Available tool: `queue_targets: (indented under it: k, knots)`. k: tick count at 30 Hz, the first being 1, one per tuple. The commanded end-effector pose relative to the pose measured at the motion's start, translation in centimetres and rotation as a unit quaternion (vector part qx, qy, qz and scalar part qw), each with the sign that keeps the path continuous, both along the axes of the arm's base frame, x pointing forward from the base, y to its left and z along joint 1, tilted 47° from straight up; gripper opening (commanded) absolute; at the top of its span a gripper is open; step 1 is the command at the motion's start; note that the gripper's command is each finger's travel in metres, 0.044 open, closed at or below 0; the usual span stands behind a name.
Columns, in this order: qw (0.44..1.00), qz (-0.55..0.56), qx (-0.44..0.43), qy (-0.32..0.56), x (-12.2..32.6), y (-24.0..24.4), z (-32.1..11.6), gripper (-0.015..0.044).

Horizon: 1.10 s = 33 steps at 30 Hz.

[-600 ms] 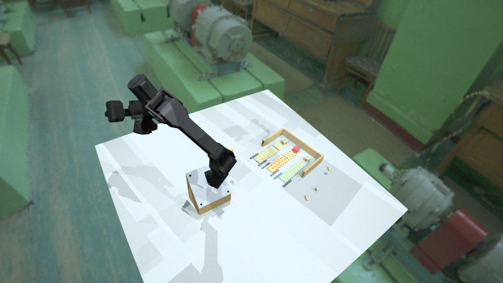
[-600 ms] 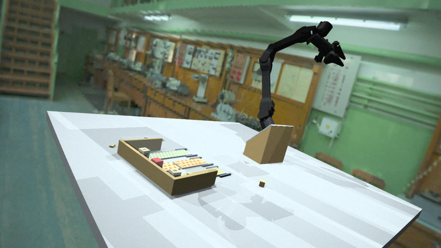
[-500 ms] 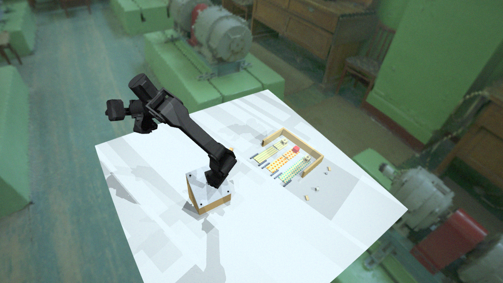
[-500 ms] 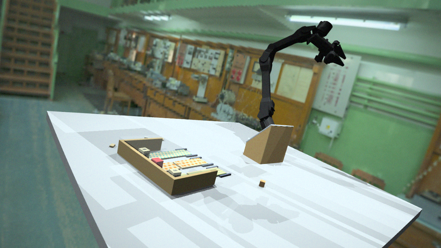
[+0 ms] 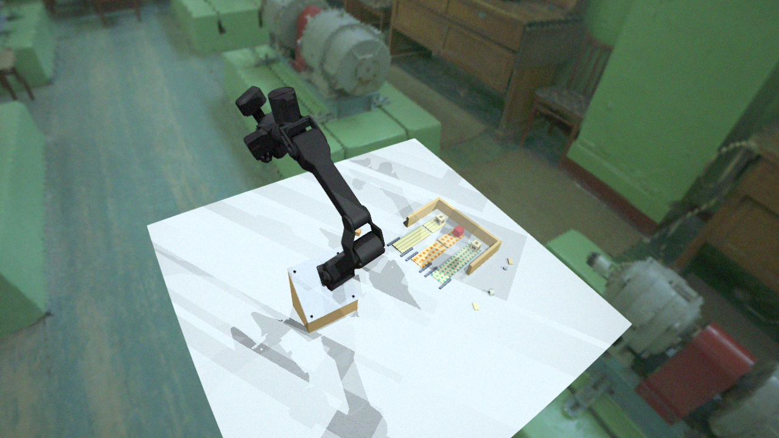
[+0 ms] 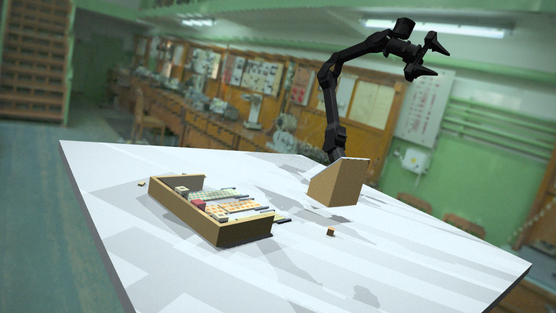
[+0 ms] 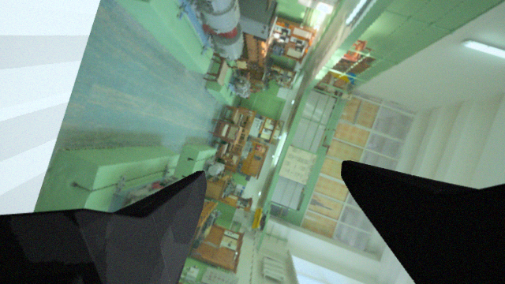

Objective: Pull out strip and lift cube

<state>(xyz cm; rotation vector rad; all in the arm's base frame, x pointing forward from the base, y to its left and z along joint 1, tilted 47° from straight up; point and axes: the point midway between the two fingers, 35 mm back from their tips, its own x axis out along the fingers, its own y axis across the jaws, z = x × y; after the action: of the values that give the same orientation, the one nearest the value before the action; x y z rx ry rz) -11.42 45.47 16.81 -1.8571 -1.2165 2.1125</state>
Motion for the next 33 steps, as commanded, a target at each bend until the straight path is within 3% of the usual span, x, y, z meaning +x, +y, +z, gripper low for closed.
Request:
queue_targets:
  k: [1, 8, 16, 25, 33]
  knots:
    - [0.987, -0.16, 0.005, 0.003, 7.3, 0.7, -2.0, 0.04]
    - [0.92, -0.391, 0.03, 0.013, 18.4, -0.9, -4.7, 0.04]
    - [0.774, -0.627, 0.085, 0.028, 29.8, -6.9, -7.4, 0.04]
    - [0.533, -0.826, 0.178, 0.04, 39.1, -18.2, -9.7, 0.04]
    - [0.271, -0.918, 0.287, 0.036, 42.4, -30.9, -11.0, 0.04]
